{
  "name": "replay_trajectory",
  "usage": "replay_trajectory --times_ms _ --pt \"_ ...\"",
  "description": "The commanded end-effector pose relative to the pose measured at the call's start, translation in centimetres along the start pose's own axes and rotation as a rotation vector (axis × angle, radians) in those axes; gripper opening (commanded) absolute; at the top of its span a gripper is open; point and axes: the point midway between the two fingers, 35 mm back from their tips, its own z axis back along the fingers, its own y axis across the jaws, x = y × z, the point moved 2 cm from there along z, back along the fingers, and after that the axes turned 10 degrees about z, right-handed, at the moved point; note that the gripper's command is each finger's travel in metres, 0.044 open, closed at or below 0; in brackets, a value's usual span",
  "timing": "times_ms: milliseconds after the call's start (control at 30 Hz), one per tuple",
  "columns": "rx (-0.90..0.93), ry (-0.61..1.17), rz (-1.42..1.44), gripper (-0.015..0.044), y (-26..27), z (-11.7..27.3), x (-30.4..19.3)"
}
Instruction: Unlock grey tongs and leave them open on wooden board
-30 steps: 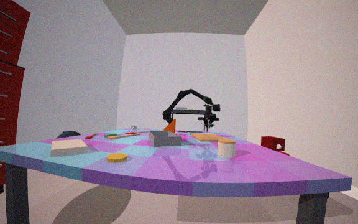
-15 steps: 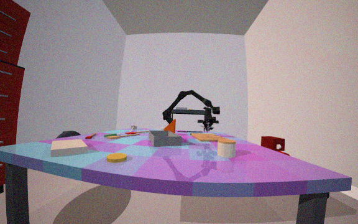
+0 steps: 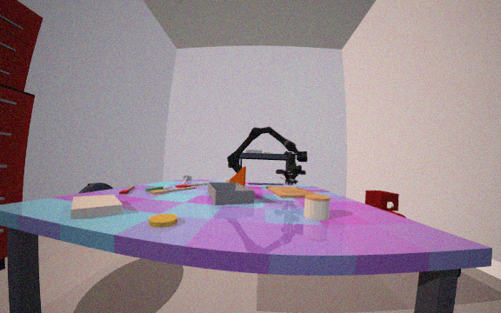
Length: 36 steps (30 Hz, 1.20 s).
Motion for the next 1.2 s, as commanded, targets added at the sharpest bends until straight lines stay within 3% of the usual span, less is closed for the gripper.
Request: replay_trajectory --times_ms 0,567,767,1167 --pt "0.001 0.000 0.000 0.0007 0.0 0.0 0.0" --pt "0.001 0.000 0.000 0.0440 0.0 0.0 0.0" --pt "0.016 -0.011 0.000 0.0440 0.3 1.3 1.7" --pt "0.093 -0.102 -0.020 0.0440 -3.0 10.7 13.7"
